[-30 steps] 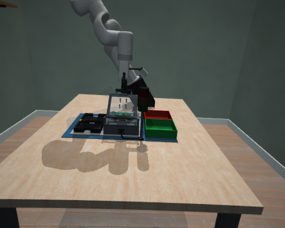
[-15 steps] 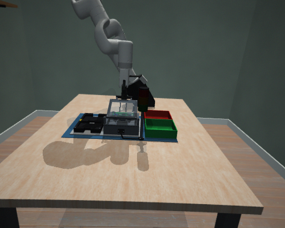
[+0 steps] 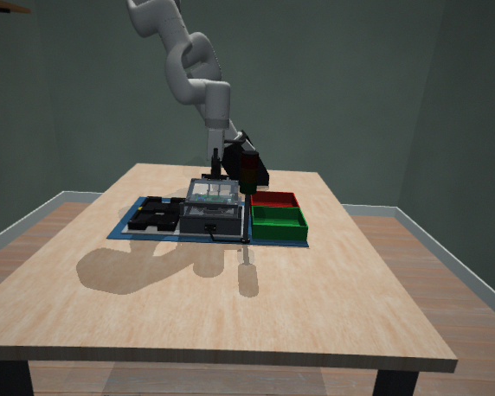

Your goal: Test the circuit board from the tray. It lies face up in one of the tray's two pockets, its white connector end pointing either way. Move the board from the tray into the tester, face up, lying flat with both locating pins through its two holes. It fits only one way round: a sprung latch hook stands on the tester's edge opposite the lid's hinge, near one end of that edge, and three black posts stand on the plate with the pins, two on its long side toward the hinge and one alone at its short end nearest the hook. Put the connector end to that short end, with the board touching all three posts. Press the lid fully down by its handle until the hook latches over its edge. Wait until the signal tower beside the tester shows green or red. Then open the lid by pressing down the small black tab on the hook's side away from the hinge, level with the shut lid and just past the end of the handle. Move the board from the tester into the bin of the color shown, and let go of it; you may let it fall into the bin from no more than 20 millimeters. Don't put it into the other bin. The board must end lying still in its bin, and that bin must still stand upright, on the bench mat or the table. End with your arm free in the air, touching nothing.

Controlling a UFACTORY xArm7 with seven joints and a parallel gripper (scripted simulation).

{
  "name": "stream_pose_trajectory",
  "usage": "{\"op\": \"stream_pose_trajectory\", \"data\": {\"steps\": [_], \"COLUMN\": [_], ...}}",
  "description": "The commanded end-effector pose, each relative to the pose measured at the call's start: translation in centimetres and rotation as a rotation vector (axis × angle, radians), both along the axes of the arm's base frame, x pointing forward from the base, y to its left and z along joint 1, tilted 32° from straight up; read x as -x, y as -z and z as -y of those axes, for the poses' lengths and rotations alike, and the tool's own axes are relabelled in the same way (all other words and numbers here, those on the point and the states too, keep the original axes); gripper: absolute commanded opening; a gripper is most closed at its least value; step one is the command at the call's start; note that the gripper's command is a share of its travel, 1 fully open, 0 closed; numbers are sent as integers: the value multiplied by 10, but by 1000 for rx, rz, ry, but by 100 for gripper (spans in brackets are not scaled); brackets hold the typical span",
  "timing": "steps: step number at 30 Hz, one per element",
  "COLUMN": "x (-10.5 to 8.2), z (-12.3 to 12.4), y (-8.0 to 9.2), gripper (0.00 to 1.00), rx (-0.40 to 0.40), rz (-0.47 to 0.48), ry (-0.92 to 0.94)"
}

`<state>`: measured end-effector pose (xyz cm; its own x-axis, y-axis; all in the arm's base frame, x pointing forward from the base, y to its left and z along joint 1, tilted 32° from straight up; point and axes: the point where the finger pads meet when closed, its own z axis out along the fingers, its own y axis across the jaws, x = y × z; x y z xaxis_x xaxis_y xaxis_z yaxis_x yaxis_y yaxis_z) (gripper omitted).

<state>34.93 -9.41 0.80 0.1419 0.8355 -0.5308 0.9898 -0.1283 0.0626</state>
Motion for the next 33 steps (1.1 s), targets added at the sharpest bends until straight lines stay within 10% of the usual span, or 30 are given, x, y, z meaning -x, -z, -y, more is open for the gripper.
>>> {"op": "stream_pose_trajectory", "data": {"steps": [1,33], "x": [0,2], "z": [3,16], "y": [5,26], "gripper": [0,0], "rx": [0,0], "rz": [3,3], "ry": [-2,-2]}}
